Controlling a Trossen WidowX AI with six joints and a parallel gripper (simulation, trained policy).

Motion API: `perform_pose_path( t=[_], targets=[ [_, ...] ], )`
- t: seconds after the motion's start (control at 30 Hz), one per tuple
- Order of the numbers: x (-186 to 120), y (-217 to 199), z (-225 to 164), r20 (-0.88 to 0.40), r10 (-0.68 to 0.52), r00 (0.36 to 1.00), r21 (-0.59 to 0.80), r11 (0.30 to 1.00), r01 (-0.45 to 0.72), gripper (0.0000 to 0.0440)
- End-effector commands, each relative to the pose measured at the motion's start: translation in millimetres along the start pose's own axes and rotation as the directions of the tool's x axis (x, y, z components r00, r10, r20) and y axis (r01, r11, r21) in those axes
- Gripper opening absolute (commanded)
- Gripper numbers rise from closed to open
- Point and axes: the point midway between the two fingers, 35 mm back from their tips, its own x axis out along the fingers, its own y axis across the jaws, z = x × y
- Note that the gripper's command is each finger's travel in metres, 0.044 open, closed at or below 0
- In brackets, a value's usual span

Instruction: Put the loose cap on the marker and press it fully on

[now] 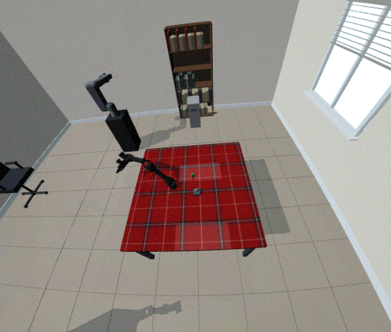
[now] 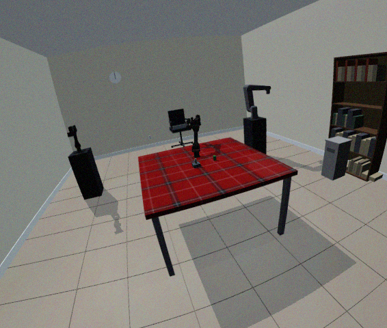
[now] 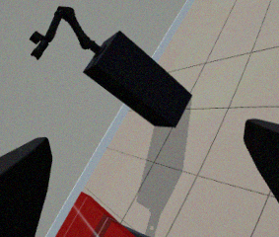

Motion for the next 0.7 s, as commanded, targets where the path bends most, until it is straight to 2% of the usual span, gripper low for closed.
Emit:
perform_pose_path(
  t=[0.0, 0.17, 0.23, 0.67],
  targets=[
    [-1.3, 0.1, -0.1, 0.001, -0.008, 1.000, 0.005, 1.000, 0.008, 0.0374],
    [-9.6, 0.5, 0.2, 0.006, -0.051, 0.999, 0.016, 0.999, 0.051, 0.0248],
    [-13.0, 1.1, 0.2, 0.008, -0.067, 0.998, 0.017, 0.998, 0.066, 0.0220],
    [-34.7, 10.6, -2.5, 0.009, -0.163, 0.987, 0.051, 0.985, 0.163, 0.0245]
  ],
)
